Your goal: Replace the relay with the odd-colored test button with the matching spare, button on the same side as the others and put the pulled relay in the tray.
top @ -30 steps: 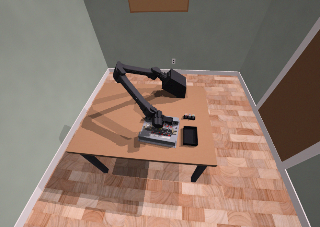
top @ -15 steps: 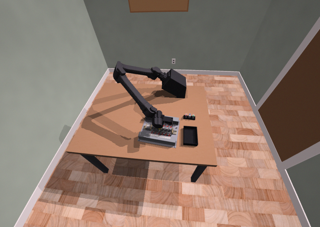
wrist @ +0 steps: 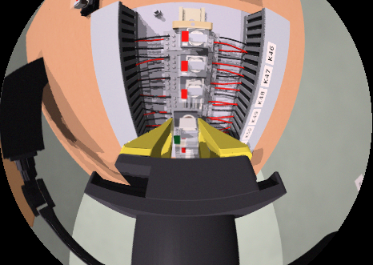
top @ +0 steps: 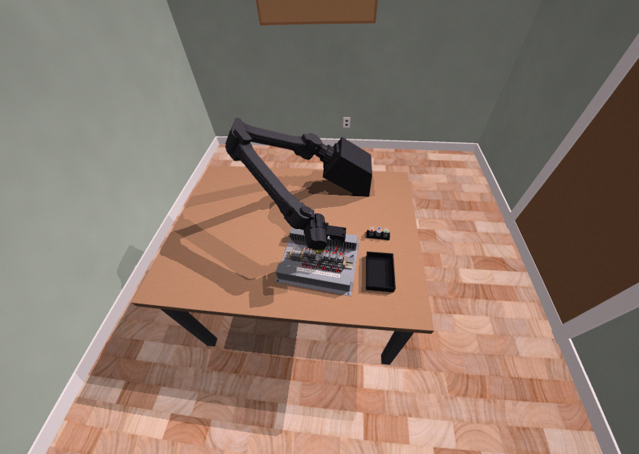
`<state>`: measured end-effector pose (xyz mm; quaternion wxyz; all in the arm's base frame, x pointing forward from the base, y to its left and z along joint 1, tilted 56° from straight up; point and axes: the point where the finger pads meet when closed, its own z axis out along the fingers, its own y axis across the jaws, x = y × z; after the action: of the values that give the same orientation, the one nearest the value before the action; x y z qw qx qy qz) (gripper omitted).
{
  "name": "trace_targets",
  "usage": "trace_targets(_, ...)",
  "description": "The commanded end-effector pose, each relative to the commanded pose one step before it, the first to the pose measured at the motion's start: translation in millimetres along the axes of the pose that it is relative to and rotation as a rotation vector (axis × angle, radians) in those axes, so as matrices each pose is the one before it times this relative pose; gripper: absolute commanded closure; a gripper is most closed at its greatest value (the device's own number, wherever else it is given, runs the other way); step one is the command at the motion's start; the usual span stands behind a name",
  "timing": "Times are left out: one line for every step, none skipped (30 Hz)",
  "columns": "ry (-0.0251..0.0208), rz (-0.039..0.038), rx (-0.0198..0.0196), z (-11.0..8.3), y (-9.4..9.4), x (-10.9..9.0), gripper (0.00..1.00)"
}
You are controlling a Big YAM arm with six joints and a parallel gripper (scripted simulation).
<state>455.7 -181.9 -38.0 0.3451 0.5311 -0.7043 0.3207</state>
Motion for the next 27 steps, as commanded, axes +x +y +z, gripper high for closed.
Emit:
trace_targets(-0.00667,0.01948,0.03766,-20.46,-15.03,-3.23,1.00)
trace_targets(0.00000,0.00000,0.00000,0.00,0.00,0.00,1.00)
trace_targets(0.00000,0.00000,0.00000,0.00,0.00,0.00,1.00)
trace_targets(0.00038,0.00056,-0.00330,1.15,0.10,-0.02,1.00)
trace_targets(0.00016,-0.00016,-0.00187,0.41,0.01,-0.35,1.00)
trace_targets(-0.00004,-0.00069,-0.00060,-0.24,-0.09,-0.59,1.00)
trace_targets(-0.00023,-0.00085,0.00047,-0.79,-0.21,-0.67,1.00)
trace_targets(-0.00027,-0.00043,0.00058,-0.86,-0.25,-0.46,1.00)
trace_targets(-0.00031,-0.00008,0.00067,-0.91,-0.28,-0.27,1.00)
trace_targets(-0.00034,0.00022,0.00075,-0.96,-0.31,-0.12,1.00)
trace_targets(-0.00037,0.00046,0.00081,-1.00,-0.34,0.01,1.00)
trace_targets(-0.00040,0.00067,0.00086,-1.03,-0.36,0.12,1.00)
trace_targets(-0.00042,0.00085,0.00090,-1.05,-0.37,0.21,1.00)
trace_targets(-0.00034,0.00054,0.00064,-0.97,-0.12,0.24,1.00)
trace_targets(-0.00031,0.00036,0.00047,-0.92,0.03,0.26,1.00)
trace_targets(-0.00031,0.00037,0.00043,-0.90,0.07,0.29,1.00)
trace_targets(-0.00034,0.00056,0.00052,-0.92,-0.01,0.34,1.00)
trace_targets(-0.00041,0.00094,0.00073,-0.97,-0.20,0.41,1.00)
trace_targets(0.00000,0.00000,0.00000,0.00,0.00,0.00,1.00)
trace_targets(0.00000,0.00000,0.00000,0.00,0.00,0.00,1.00)
trace_targets(-0.00049,0.00135,0.00098,-1.03,-0.41,0.47,1.00)
trace_targets(-0.00055,0.00169,0.00118,-1.08,-0.59,0.53,1.00)
trace_targets(-0.00054,0.00175,0.00120,-1.07,-0.61,0.54,1.00)
trace_targets(-0.00046,0.00160,0.00110,-1.00,-0.55,0.51,1.00)
trace_targets(-0.00035,0.00136,0.00095,-0.91,-0.47,0.44,1.00)
trace_targets(-0.00028,0.00116,0.00082,-0.82,-0.41,0.38,1.00)
trace_targets(-0.00023,0.00099,0.00070,-0.75,-0.35,0.33,1.00)
